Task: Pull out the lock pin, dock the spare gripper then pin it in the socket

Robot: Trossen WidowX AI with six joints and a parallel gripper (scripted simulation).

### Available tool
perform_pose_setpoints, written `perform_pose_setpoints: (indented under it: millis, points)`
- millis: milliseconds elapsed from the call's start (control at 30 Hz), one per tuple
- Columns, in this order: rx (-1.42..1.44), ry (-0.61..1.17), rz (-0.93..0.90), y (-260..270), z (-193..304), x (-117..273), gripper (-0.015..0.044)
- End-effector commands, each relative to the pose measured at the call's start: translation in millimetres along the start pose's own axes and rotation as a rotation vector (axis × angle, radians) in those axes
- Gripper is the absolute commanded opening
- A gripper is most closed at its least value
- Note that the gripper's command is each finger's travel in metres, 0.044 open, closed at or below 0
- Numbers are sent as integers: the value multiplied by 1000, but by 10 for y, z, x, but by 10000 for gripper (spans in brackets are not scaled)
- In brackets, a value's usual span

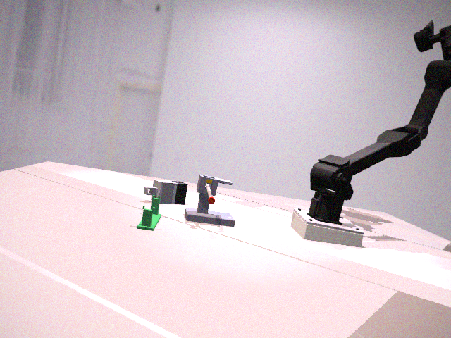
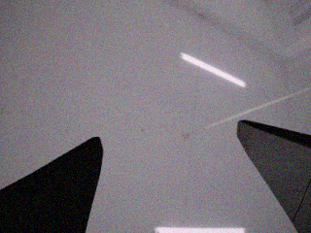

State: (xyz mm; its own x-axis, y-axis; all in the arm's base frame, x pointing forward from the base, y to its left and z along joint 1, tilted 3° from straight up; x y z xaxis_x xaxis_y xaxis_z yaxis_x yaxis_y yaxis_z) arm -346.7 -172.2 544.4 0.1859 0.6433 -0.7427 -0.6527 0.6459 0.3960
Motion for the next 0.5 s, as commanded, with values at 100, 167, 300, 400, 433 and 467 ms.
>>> perform_pose_setpoints:
  millis: [100, 167, 300, 400, 433, 467]
  points:
    - [45, 60, -31, -50, 128, -15, 300]
    - [102, 121, -50, -63, 325, -21, 300]
    - [242, 253, -75, -64, 827, -4, 300]
    - [343, 350, -96, -86, 1191, 33, 300]
    - [377, 383, -104, -98, 1313, 50, 300]
    - [411, 416, -112, -112, 1434, 70, 300]
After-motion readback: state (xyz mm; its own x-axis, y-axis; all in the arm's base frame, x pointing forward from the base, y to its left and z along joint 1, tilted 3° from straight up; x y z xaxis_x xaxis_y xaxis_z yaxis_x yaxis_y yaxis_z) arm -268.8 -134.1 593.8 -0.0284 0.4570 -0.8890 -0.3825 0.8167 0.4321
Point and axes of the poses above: the point midway between the two fingers, 35 mm back from their tips, its own x axis back along the fingers, its own y axis across the jaws, z = x × y, the point moved 10 cm from there along x, back along the fingers, and after that the axes turned 6 degrees about -x, right-handed, at the moved point
